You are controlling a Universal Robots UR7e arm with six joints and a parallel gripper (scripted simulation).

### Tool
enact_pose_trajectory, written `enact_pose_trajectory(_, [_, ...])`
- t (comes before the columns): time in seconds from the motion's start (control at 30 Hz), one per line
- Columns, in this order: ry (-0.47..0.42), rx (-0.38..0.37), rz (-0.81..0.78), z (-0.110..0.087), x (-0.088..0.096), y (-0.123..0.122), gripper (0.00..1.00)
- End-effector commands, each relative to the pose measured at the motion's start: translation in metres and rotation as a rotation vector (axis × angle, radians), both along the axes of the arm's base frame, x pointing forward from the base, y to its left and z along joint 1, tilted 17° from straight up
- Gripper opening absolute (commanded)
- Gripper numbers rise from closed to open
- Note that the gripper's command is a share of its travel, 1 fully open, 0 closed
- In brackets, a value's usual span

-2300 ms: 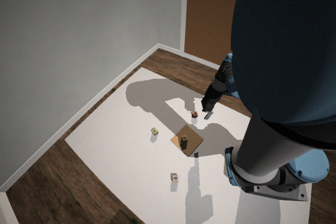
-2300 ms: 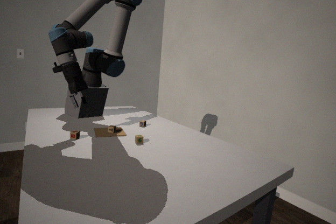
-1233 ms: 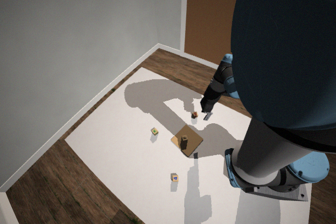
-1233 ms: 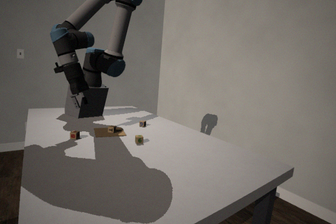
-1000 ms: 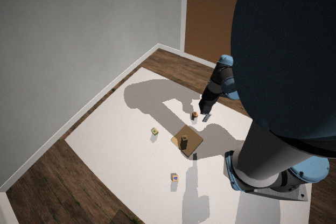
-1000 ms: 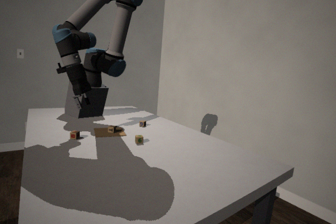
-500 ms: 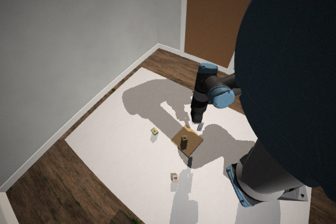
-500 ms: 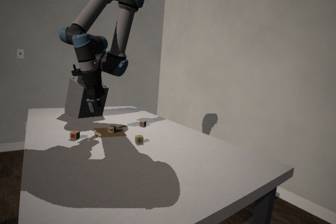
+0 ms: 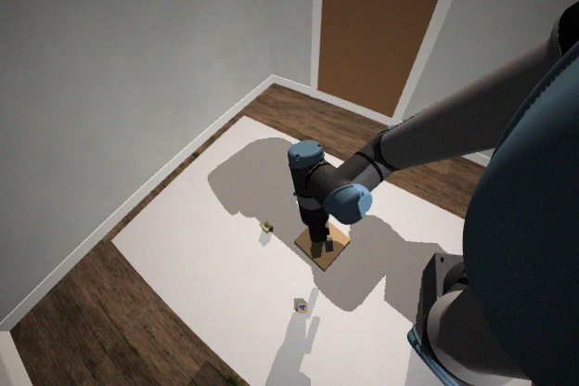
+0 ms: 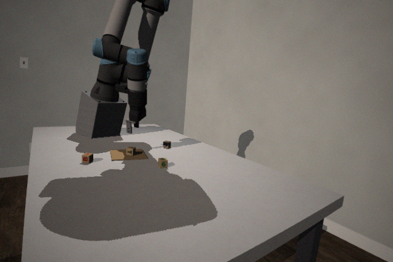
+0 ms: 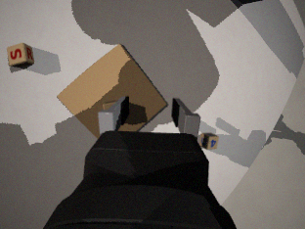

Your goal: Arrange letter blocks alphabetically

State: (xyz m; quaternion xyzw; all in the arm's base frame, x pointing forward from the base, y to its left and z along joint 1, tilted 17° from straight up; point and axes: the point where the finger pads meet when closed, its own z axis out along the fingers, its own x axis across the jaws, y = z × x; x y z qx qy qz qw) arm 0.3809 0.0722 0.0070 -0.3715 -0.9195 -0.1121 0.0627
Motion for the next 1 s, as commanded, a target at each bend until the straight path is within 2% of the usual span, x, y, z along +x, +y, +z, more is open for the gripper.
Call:
enact_pose_trajectory(0.0, [0.014,-0.062,0.013,0.0,-0.003,0.026,1.0])
enact_pose_trajectory(0.43, [-0.019,-0.246,0.039,0.004,-0.023,0.115,1.0])
enact_pose_trajectory(0.5, [-0.019,-0.246,0.039,0.004,-0.023,0.115,1.0])
enact_pose_trajectory(0.73, [-0.063,-0.306,0.042,0.008,-0.035,0.152,1.0])
enact_pose_trajectory(0.97, [-0.1,-0.338,0.042,0.01,-0.045,0.176,1.0])
